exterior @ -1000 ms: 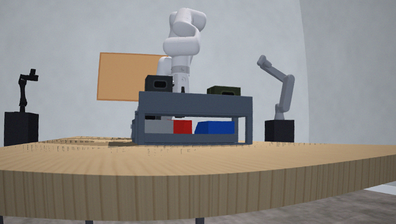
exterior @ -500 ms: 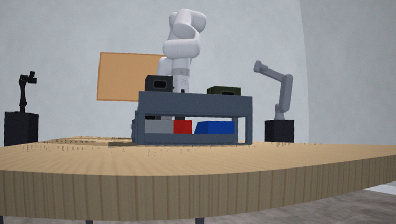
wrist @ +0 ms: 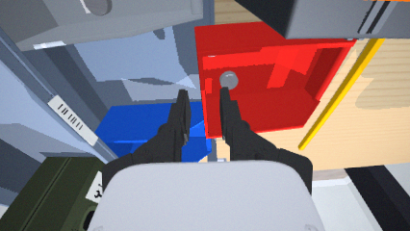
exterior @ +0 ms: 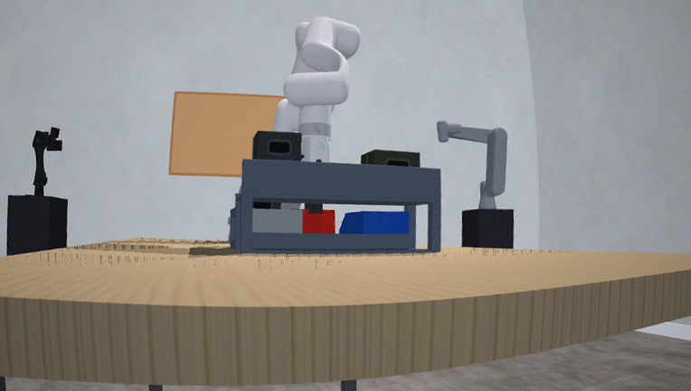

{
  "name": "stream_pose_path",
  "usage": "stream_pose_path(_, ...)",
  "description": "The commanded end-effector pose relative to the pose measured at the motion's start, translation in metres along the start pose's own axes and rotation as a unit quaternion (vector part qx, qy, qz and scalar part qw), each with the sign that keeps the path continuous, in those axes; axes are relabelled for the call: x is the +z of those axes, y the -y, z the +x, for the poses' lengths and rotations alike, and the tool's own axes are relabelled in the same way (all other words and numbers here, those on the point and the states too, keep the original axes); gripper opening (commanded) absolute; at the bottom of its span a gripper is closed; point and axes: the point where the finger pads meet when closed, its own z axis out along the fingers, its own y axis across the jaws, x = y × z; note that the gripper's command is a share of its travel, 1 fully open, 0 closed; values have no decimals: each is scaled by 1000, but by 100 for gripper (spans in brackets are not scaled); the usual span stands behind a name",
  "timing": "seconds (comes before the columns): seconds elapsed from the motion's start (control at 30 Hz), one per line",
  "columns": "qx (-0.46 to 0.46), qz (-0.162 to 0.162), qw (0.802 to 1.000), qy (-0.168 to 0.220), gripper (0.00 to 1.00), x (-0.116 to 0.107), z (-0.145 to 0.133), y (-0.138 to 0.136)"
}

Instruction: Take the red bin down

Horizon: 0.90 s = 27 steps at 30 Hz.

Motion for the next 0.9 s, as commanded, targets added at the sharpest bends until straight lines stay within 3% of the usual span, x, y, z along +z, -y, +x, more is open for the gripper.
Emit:
stream_pose_path(0.0,0,2,1000,0,33,0,0,2)
stream_pose_path(0.87,0,2,1000,0,33,10,0,1)
